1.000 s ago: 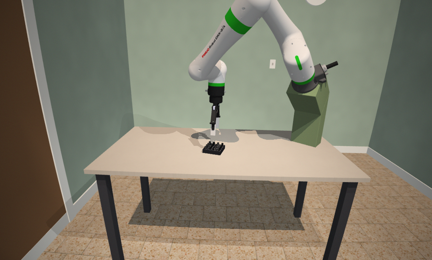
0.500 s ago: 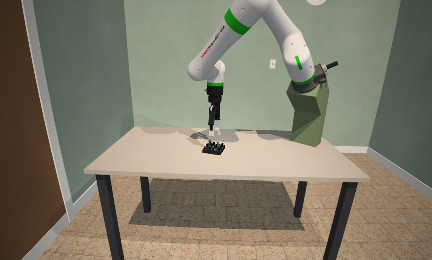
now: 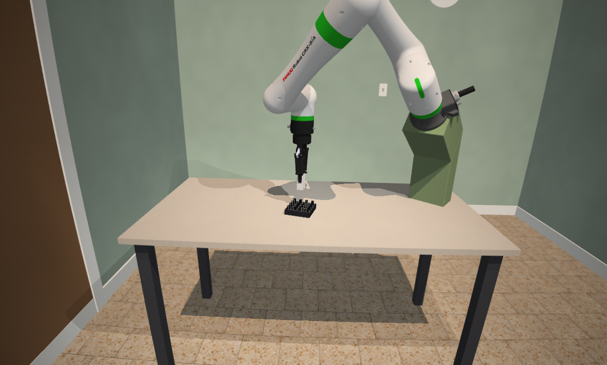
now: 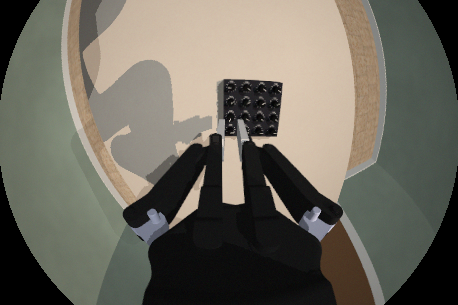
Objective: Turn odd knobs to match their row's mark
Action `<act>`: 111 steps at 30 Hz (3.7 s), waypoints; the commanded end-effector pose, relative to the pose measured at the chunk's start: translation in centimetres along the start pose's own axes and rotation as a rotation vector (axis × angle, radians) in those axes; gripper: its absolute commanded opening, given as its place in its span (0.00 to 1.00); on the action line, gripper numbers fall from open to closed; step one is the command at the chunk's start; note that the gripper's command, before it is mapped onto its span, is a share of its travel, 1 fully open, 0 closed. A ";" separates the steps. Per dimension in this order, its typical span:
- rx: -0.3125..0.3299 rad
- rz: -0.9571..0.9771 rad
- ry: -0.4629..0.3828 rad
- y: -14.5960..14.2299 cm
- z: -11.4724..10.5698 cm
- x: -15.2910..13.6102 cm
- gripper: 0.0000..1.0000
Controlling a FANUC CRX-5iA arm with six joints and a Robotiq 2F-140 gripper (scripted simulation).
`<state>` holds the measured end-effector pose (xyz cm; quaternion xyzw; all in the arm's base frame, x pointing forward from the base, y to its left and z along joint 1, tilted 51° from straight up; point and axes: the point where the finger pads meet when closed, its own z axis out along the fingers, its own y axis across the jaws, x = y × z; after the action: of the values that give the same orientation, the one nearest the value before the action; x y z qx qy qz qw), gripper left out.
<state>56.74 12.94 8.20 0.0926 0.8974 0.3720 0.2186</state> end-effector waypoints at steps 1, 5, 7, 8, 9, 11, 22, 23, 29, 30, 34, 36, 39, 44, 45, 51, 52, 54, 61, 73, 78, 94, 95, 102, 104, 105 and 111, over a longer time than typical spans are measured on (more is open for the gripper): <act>0.000 0.000 0.000 0.0 0.0 0.0 0.12; 0.000 0.000 0.000 0.0 0.0 0.0 0.12; 0.000 0.000 0.000 0.0 0.0 0.0 0.12; 0.000 0.000 0.000 0.0 0.0 0.0 0.12; 0.000 0.000 0.000 0.0 0.0 0.0 0.12; 0.000 0.000 0.000 0.0 0.0 0.0 0.12; 0.000 0.000 0.000 0.0 0.1 0.0 0.12; 0.000 0.000 0.000 0.0 0.1 0.0 0.12; 0.000 0.000 0.000 0.0 0.4 0.0 0.12; 0.000 0.000 0.000 0.0 0.5 0.0 0.12; 0.000 0.000 0.000 0.0 0.8 0.0 0.12; 0.000 0.000 0.000 0.0 0.9 0.0 0.12; 0.000 0.000 0.000 0.0 1.3 0.0 0.12; 0.000 0.000 0.000 0.0 1.9 0.0 0.12; 0.000 0.000 0.000 0.0 2.1 0.0 0.12; 0.000 0.000 0.000 0.0 2.7 0.0 0.12; 0.000 0.000 0.000 0.0 2.7 0.0 0.12; 0.000 0.000 0.000 0.0 3.0 0.0 0.12; 0.000 0.000 0.000 0.1 3.8 -0.1 0.12; 0.000 0.000 0.000 0.1 4.3 -0.1 0.12; 0.000 0.000 0.000 0.1 4.4 -0.1 0.12; 0.000 0.000 0.000 0.1 4.4 -0.1 0.12; 0.000 0.000 0.000 0.1 4.4 -0.1 0.12; 0.000 0.000 0.000 0.1 4.4 -0.1 0.12; 0.000 0.000 0.000 0.1 4.4 -0.1 0.12; 0.000 0.000 0.000 0.1 4.4 -0.1 0.12; 0.000 0.000 0.000 0.1 4.4 -0.1 0.12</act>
<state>58.79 15.73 5.53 0.0927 0.8974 0.3719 0.2185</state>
